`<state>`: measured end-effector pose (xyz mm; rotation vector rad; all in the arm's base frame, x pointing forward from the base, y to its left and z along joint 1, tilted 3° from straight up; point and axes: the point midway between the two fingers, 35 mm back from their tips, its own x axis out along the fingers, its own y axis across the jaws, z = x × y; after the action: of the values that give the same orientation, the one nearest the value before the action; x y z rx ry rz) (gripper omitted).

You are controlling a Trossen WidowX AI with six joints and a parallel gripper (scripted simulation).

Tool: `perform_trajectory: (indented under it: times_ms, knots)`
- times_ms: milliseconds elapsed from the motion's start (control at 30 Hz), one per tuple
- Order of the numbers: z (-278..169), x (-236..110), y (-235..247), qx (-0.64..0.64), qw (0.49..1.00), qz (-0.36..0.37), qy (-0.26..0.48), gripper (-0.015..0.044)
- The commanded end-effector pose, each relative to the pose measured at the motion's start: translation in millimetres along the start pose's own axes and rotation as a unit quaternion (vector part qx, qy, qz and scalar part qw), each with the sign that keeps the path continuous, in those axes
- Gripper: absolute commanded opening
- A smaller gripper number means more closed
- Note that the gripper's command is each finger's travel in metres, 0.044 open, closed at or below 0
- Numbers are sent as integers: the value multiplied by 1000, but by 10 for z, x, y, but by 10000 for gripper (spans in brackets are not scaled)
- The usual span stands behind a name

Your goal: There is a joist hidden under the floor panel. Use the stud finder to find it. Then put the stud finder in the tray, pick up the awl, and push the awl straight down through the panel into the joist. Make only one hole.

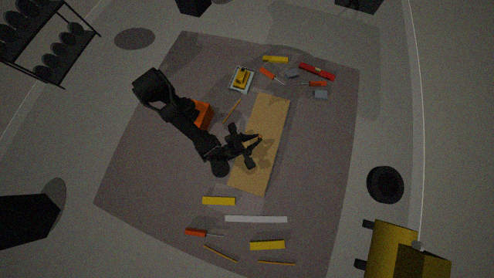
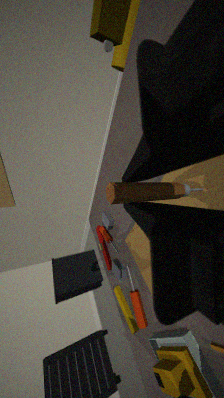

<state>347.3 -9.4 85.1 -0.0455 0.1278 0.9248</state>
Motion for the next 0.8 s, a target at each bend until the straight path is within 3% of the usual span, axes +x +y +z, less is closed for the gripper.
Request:
perform_trajectory:
  times_ms: [0, 767]
  knots:
    - [-22, 3, 7, -3, 1000, 2, -2, 0]
    - [-157, 15, 8, -3, 1000, 2, -2, 0]
